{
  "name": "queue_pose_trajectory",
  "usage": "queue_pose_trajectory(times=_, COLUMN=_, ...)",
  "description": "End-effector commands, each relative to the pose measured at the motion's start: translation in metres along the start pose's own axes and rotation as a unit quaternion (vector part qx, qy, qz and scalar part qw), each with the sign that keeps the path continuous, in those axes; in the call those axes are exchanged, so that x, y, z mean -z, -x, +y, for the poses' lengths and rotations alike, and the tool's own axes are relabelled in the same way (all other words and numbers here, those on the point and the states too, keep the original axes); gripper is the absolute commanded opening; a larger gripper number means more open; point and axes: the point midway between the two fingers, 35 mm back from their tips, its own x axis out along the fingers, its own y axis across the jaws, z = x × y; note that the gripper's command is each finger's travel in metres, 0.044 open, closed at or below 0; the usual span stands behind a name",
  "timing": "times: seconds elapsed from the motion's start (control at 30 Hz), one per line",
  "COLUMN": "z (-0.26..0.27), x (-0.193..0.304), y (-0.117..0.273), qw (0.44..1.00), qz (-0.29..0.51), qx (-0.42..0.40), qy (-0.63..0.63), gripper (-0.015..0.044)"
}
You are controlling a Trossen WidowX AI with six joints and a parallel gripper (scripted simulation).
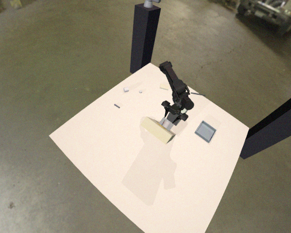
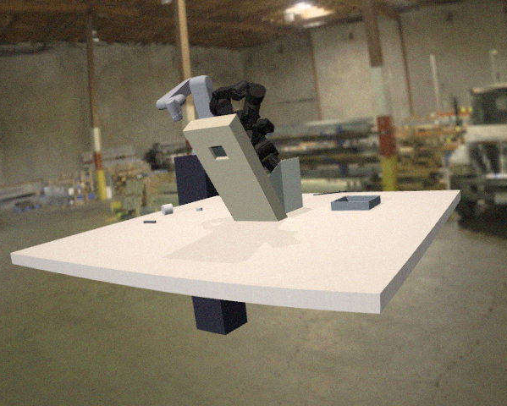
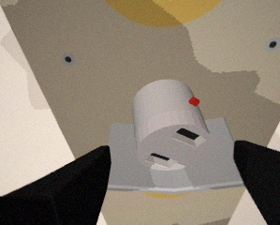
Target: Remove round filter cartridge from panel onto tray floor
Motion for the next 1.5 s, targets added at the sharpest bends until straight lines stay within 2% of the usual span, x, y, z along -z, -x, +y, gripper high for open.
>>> queue_pose_trajectory(times=0.0, z=0.000, x=0.002, y=-0.006, qw=1.000, qz=0.001, qx=0.001, qy=0.004, gripper=0.0305)
queue_pose_trajectory(times=0.63, z=-0.002, x=0.003, y=-0.034, qw=1.000, qz=0.000, qx=0.004, qy=0.004, gripper=0.0305)
queue_pose_trajectory(times=1.17, z=-0.001, x=0.001, y=-0.031, qw=1.000, qz=0.000, qx=0.001, qy=-0.001, gripper=0.0198)
queue_pose_trajectory(times=1.4, z=-0.001, x=-0.007, y=-0.028, qw=1.000, qz=0.000, qx=0.001, qy=0.000, gripper=0.0014)
queue_pose_trajectory(times=1.47, z=-0.001, x=-0.014, y=-0.025, qw=1.000, qz=0.000, qx=0.001, qy=0.000, gripper=0.0000)
